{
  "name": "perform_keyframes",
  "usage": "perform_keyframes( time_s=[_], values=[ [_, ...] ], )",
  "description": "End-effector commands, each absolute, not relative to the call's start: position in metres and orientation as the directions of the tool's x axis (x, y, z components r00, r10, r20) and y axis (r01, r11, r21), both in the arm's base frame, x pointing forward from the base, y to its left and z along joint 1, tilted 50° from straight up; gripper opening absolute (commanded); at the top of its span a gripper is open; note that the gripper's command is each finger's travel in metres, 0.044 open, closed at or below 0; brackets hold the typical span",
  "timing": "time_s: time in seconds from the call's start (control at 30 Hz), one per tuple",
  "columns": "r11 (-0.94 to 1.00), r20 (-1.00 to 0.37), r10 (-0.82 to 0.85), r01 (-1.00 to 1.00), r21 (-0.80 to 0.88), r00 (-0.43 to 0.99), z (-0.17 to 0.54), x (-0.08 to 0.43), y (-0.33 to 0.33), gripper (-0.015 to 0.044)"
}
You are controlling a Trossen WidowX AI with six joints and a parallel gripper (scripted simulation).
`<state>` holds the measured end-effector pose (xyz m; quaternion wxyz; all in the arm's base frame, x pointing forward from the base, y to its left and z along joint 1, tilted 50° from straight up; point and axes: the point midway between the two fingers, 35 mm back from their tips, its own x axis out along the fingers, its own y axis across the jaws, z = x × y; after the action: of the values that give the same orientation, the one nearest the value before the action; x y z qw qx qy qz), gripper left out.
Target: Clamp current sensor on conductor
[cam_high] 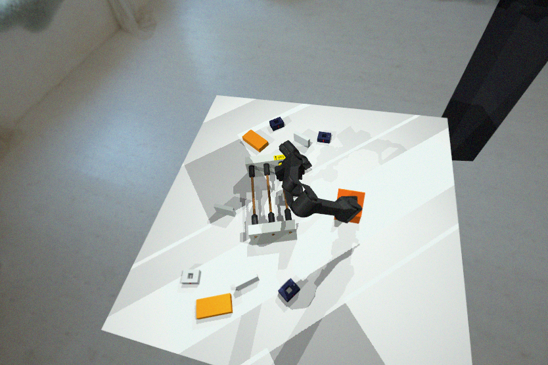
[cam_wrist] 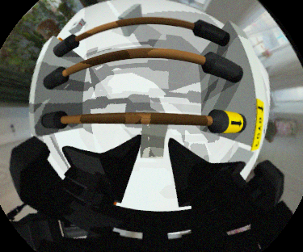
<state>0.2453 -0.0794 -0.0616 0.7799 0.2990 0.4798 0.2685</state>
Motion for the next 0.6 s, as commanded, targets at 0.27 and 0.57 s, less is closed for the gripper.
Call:
perform_keyframes(
  time_s=[0.27,0.57],
  values=[
    [0.677,-0.588,0.706,-0.132,0.724,0.394,-0.062,0.244,-0.080,0.0065],
    [0.677,-0.591,0.705,-0.124,0.726,0.392,-0.072,0.208,-0.084,0.0000]
  ],
)
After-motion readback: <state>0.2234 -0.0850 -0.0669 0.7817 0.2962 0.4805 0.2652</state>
